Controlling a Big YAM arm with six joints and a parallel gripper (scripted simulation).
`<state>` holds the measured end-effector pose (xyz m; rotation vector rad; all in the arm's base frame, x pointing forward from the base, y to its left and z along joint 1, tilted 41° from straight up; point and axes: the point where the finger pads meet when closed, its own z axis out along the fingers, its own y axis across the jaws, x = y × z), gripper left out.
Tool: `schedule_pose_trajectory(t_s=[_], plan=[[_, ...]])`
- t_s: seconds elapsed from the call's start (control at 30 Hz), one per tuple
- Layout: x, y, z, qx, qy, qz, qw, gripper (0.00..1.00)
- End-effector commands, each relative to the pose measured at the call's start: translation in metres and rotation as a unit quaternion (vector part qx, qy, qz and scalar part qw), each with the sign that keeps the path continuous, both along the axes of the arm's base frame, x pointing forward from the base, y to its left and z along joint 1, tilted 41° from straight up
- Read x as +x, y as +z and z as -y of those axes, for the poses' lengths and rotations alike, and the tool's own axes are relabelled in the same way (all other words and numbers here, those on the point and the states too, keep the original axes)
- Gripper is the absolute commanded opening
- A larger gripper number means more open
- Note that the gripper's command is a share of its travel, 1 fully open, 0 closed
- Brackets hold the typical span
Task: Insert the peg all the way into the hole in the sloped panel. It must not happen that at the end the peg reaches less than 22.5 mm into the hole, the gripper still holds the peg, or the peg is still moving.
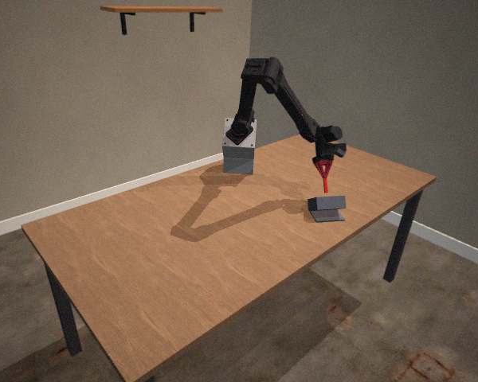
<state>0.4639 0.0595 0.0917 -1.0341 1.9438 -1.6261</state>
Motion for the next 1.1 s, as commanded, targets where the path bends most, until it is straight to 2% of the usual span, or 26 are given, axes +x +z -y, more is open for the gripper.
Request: schedule_pose_trajectory(t_s=[0.0,1.07], plan=[[0.001,-0.003,0.0,0.0,0.001,0.001,1.0,0.0],[0.011,-0.01,0.015,0.0,0.001,0.001,1.0,0.0]])
